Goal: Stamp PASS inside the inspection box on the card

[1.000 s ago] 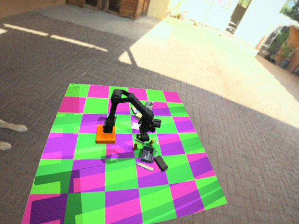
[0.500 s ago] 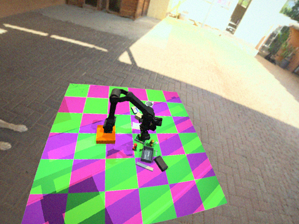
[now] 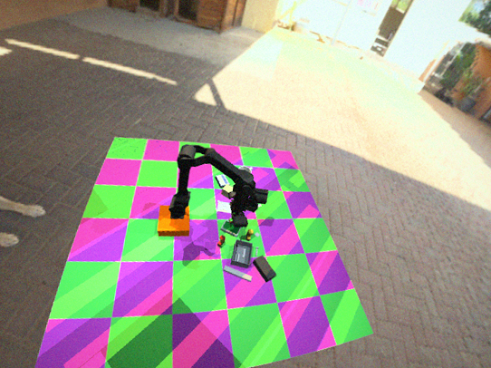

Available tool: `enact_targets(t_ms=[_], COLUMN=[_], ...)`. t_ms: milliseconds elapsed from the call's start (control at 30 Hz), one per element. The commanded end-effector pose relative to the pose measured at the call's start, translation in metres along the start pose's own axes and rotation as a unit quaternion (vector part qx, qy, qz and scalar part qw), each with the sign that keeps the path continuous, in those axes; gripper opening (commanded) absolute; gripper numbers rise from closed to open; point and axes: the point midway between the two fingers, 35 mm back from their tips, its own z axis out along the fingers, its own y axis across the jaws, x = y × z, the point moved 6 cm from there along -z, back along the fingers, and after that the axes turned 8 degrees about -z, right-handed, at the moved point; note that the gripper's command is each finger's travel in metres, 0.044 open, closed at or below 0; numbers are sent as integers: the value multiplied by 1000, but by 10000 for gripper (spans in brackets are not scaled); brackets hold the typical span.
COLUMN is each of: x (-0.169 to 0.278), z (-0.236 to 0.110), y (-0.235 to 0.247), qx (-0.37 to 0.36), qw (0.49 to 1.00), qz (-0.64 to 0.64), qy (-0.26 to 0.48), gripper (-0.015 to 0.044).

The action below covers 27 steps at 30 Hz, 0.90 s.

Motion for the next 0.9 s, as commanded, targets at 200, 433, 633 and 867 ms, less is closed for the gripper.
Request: enact_targets(t_ms=[200, 433, 633, 867], x=[-5, -9, -9, -6], z=[-5, -6, -6, -7], y=[22, 52, 77, 106], qx=[2, 0, -2, -3], qw=[999, 993, 985, 971], qz=[53, 118, 174, 239], qy=[-3, -1, 0, 2], gripper=[0, 0, 0, 0])
